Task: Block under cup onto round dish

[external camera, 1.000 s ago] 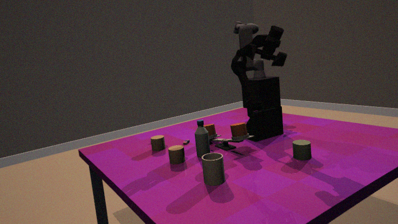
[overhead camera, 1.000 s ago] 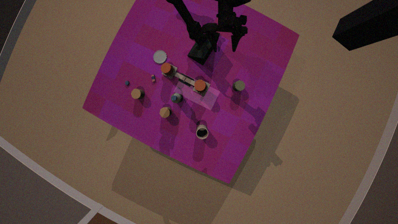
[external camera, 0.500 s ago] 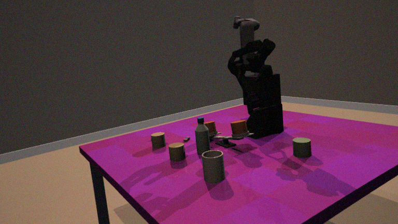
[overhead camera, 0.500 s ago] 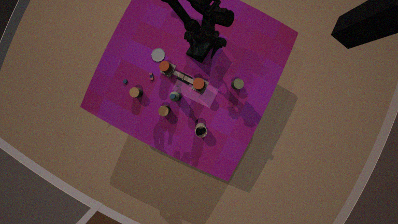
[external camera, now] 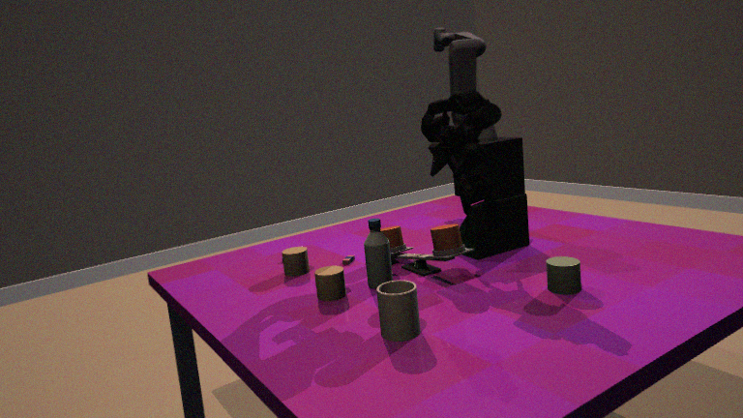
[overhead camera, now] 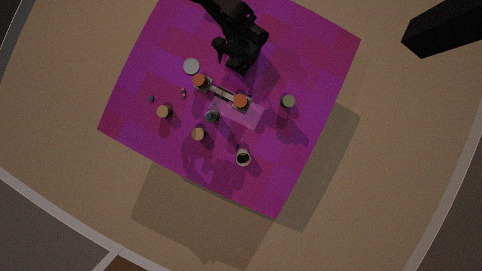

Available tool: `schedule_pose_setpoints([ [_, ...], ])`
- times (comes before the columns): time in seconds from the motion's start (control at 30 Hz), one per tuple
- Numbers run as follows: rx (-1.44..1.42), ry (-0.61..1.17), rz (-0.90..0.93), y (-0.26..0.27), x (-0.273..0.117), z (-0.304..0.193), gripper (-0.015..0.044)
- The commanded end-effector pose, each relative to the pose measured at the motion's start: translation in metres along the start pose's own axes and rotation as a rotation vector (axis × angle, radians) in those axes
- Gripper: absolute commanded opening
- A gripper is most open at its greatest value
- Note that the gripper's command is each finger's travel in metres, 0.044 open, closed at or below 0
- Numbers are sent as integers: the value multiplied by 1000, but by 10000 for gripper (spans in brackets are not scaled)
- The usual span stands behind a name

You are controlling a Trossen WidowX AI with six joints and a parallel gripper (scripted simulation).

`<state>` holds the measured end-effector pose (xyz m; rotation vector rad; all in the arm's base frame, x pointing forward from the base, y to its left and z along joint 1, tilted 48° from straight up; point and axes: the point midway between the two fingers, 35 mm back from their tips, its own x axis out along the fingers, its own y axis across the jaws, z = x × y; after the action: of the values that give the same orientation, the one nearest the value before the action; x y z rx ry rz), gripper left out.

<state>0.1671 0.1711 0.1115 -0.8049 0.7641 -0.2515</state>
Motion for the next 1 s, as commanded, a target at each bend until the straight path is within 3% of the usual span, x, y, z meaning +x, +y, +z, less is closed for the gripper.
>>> schedule_pose_setpoints([
  [0.0,11,6,-14,-4,3,-2,440],
  [0.5,-415,236,-17,-31,43,15,440],
  [0.97,-791,463,108,-69,89,22,440],
])
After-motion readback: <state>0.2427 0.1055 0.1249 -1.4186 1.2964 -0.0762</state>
